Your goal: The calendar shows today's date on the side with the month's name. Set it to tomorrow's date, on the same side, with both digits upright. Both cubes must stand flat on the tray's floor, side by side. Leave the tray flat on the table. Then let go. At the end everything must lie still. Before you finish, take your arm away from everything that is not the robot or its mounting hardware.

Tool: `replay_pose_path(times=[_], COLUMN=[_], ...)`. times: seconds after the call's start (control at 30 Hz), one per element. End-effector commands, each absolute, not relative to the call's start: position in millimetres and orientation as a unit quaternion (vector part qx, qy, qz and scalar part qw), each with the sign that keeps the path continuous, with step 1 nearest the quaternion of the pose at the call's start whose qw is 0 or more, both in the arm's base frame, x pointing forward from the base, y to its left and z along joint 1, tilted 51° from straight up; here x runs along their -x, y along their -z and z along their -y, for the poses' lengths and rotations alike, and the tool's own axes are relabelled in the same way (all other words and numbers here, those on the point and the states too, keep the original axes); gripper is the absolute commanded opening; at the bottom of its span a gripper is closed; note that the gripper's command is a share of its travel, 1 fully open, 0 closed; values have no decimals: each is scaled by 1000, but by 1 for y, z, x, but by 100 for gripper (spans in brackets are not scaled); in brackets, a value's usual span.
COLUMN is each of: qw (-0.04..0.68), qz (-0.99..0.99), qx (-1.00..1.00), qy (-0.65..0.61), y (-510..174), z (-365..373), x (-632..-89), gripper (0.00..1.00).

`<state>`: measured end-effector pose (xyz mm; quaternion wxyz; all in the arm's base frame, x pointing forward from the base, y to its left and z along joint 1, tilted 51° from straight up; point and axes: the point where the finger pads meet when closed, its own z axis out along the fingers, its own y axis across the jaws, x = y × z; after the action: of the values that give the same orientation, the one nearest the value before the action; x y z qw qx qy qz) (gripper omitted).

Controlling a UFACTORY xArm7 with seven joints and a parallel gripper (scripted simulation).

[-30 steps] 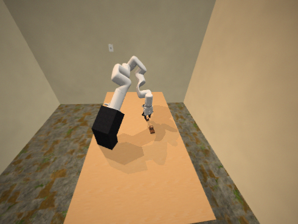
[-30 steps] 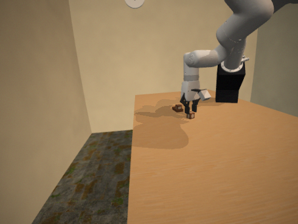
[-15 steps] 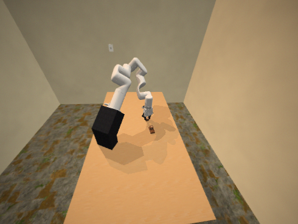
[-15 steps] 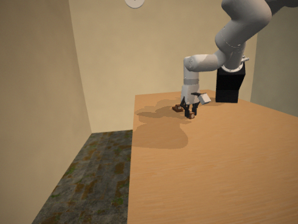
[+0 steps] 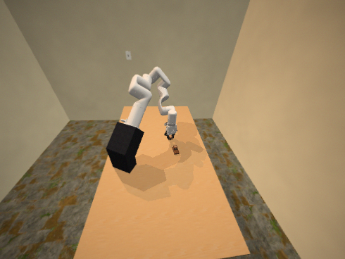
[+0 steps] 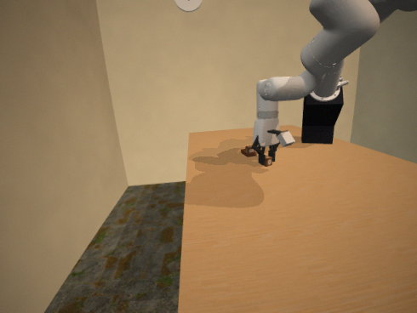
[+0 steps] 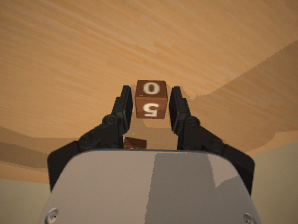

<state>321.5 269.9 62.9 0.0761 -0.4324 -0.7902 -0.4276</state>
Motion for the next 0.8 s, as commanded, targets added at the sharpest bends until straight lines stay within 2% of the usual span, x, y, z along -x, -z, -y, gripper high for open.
replay_pose_path(times=[0.0,0.67,0.7,0.77], qw=[75,75,75,75], qz=[790,790,790,790], qx=[433,433,433,433], qy=[428,428,428,428], y=[-63,-63,-63,-63], z=[-269,-269,-269,-269], x=[-322,-322,-322,-322], gripper=[49,49,29,29])
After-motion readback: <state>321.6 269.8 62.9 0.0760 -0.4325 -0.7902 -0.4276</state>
